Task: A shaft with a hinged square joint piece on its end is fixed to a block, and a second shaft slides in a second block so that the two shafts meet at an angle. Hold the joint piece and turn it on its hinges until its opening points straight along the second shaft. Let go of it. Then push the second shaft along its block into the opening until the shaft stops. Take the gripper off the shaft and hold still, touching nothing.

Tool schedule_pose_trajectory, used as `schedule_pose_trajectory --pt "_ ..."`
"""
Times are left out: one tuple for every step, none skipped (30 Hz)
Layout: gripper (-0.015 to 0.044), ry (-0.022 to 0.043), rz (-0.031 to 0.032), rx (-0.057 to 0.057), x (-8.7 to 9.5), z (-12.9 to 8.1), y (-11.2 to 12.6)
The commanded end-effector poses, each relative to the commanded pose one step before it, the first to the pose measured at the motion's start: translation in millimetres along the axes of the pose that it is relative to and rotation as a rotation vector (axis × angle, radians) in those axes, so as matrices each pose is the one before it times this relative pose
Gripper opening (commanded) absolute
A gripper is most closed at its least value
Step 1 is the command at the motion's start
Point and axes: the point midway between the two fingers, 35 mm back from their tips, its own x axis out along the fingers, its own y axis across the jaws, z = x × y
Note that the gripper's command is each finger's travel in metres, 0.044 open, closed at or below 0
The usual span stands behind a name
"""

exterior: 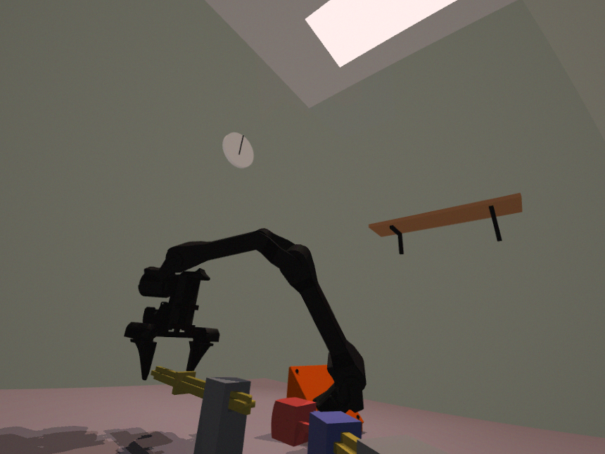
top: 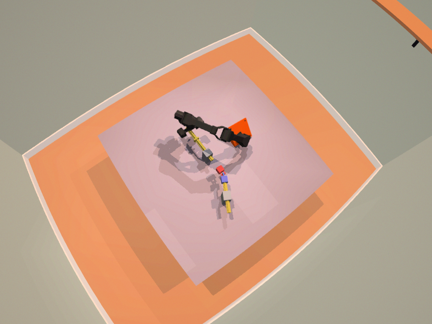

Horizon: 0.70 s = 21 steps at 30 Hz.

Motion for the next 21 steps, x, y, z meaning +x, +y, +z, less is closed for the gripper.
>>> schedule_pose_trajectory --pt "0.044 0.00205 0.00633 0.012 3.55 -0.39 0.91" --pt "0.044 0.00002 0.00004 0.0 1.62 0.01 0.07" --pt "0.044 0.00002 0.00004 0.0 1.62 0.01 0.06" --pt "0.044 0.00003 0.00004 0.0 1.62 0.0 0.06" --pt "0.044 0.00003 0.00004 0.0 1.62 -0.01 0.05" --pt "0.044 0.00003 0.00004 0.0 1.62 -0.01 0.04" --pt "0.044 0.00004 0.00004 0.0 1.62 -0.02 0.03" --pt "0.044 0.00004 0.00003 0.0 1.62 -0.03 0.03" --pt "0.044 0.00005 0.00003 0.0 1.62 -0.03 0.02" --pt "0.044 0.00005 0.00003 0.0 1.62 -0.04 0.01" --pt "0.044 0.00005 0.00003 0.0 1.62 -0.04 0.0" --pt "0.044 0.00006 0.00003 0.0 1.62 -0.05 0.0" --pt "0.044 0.00006 0.00003 0.0 1.61 -0.06 -0.01" --pt "0.044 0.00007 0.00003 0.0 1.61 -0.06 -0.02" --pt "0.044 0.00007 0.00003 0.0 1.62 -0.07 -0.03" --pt "0.044 0.00007 0.00003 0.0 1.61 -0.08 -0.03" --pt "0.044 0.00006 0.00002 0.0 1.29 -0.07 -0.03" --pt "0.044 0.00004 0.00001 0.0 0.78 -0.04 -0.02" --pt "0.044 0.00001 0.0 0.0 0.26 -0.01 -0.01" --pt "0.0414 0.0 0.0 0.0 0.0 0.0 0.0" --pt "0.0387 0.0 0.0 0.0 0.0 0.0 0.0"
